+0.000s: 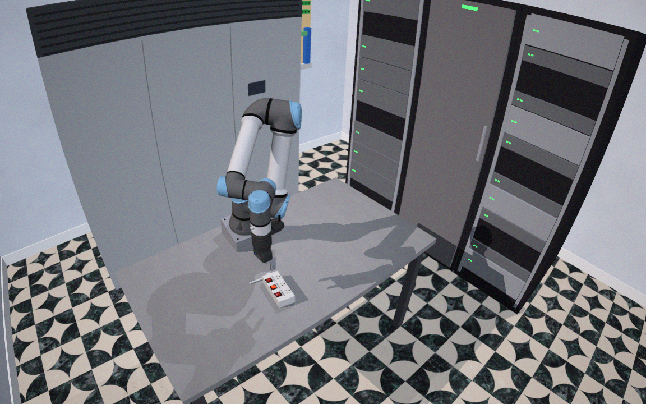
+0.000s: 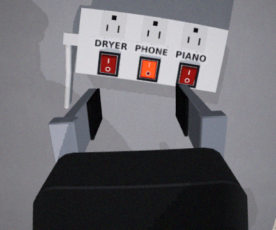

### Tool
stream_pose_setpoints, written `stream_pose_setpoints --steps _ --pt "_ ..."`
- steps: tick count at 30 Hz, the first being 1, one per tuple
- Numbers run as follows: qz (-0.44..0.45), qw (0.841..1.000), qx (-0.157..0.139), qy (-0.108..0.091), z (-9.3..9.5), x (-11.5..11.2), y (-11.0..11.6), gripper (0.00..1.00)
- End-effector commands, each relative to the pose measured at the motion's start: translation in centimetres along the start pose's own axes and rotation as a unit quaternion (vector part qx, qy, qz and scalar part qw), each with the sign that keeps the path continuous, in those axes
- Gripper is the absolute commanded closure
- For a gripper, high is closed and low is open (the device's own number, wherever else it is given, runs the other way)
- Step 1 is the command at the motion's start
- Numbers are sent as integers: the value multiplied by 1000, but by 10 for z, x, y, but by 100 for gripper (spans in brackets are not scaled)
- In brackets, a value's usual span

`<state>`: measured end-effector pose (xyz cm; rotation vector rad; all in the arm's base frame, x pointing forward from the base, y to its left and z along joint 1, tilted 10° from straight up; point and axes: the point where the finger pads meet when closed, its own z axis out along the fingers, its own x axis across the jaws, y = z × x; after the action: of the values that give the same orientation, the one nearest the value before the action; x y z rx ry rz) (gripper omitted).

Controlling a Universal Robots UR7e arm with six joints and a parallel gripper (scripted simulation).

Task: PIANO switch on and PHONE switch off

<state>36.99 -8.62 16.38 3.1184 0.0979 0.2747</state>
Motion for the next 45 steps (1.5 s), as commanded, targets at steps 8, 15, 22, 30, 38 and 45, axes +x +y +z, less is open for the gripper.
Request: stream_pose_setpoints --steps 8,15,22,30,38,45 --pt "0 1000 0 0 0 0 0 0" --pt "17 1000 0 0 1 1 0 0" --pt "50 999 0 0 4 2 -1 0" --pt "150 989 0 0 12 6 -3 0" --pt "255 967 0 1 20 9 -3 0" --pt "394 919 0 1 32 12 -3 0"
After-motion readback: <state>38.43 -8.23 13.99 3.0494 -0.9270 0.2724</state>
